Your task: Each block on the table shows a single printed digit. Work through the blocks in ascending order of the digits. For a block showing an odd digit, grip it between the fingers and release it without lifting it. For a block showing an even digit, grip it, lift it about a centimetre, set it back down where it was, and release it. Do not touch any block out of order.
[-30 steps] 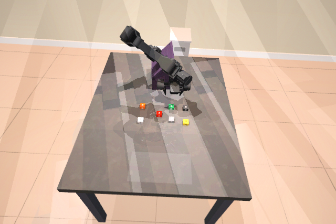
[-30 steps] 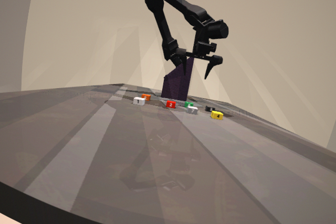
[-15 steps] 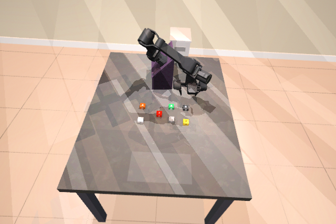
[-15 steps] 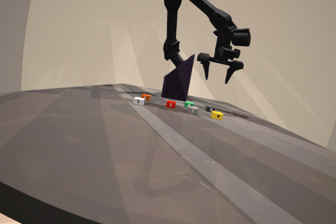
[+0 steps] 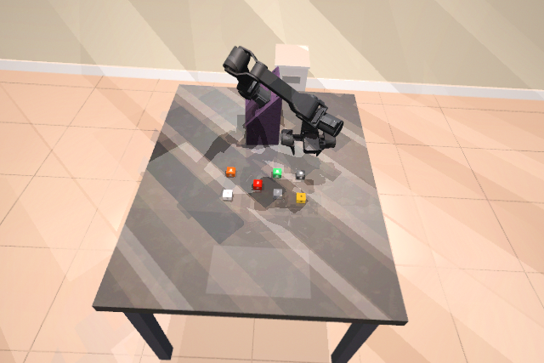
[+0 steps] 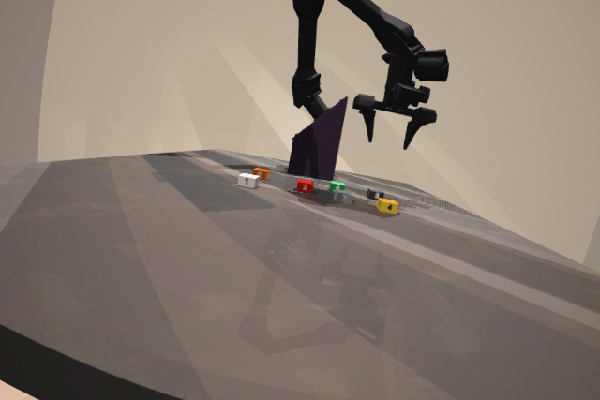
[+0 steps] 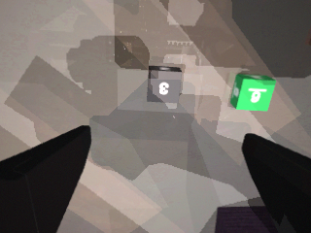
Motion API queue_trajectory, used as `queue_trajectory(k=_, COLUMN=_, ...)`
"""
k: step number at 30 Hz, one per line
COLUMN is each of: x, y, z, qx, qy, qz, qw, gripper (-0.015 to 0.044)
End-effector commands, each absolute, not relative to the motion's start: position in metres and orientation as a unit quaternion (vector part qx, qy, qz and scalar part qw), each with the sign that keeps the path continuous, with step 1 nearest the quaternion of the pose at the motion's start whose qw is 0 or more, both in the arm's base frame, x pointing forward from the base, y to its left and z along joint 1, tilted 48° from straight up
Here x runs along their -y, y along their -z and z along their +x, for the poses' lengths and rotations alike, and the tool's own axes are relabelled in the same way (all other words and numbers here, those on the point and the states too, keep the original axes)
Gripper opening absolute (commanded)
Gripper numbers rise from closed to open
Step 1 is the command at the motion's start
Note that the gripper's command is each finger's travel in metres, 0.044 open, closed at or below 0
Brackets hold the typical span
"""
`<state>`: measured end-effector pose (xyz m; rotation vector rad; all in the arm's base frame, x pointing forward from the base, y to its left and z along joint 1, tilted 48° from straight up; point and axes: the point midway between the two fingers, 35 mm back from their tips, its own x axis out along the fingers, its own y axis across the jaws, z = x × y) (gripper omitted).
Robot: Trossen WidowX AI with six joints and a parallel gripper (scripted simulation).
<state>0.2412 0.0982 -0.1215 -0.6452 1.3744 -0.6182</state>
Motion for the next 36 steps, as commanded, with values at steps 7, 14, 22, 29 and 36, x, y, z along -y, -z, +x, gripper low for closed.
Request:
queue_trajectory(k=7, x=-0.101, y=0.112, z=0.312, qx=-0.613, qy=0.277, qz=-0.285, qw=0.683, gripper=0.04)
queue_trajectory(k=14, x=-0.095, y=0.105, z=0.343, qx=-0.612, qy=0.279, qz=-0.285, qw=0.683, gripper=0.04)
queue_trajectory(k=22, x=-0.095, y=0.105, z=0.343, qx=-0.612, qy=0.279, qz=-0.285, qw=0.683, gripper=0.04)
queue_trajectory(k=29, x=-0.095, y=0.105, z=0.343, qx=-0.612, qy=0.279, qz=-0.285, qw=0.683, gripper=0.04)
queue_trajectory(k=36, x=-0.082, y=0.089, z=0.343, qx=-0.612, qy=0.279, qz=-0.286, qw=0.683, gripper=0.04)
